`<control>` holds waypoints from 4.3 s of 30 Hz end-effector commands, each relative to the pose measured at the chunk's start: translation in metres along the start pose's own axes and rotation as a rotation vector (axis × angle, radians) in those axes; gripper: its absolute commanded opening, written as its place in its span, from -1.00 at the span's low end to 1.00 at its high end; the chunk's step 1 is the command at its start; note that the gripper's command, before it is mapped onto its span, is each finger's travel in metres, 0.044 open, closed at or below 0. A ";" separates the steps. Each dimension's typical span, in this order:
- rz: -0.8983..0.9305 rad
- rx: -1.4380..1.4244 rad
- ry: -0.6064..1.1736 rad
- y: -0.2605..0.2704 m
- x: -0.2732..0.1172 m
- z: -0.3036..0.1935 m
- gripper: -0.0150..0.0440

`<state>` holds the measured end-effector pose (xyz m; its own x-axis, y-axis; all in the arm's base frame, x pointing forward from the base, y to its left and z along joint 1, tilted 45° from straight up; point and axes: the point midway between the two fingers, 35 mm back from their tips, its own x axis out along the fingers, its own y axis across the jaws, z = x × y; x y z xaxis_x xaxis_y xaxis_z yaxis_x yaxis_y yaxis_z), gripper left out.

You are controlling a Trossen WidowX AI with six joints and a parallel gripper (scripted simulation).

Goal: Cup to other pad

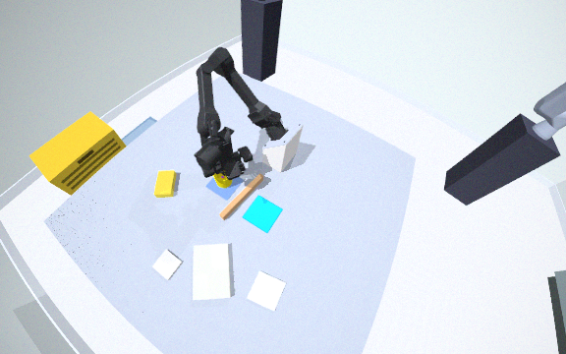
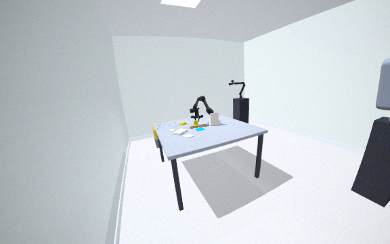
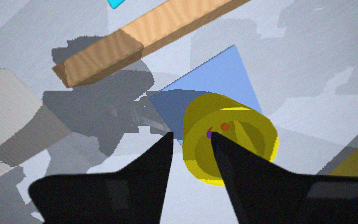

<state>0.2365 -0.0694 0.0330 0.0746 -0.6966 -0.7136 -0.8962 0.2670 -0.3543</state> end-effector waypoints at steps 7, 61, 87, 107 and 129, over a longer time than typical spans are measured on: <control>0.003 -0.009 0.011 0.004 0.018 -0.003 0.07; 0.005 -0.008 0.008 0.004 -0.040 0.002 -0.49; 0.004 -0.013 0.009 0.008 -0.039 0.013 -0.49; 0.006 -0.009 0.006 0.024 -0.041 0.051 -0.49; 0.006 -0.008 0.004 0.042 -0.042 0.092 -0.49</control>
<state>0.2345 0.0274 -0.0027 0.0679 -0.7001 -0.7109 -0.9026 0.2605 -0.3427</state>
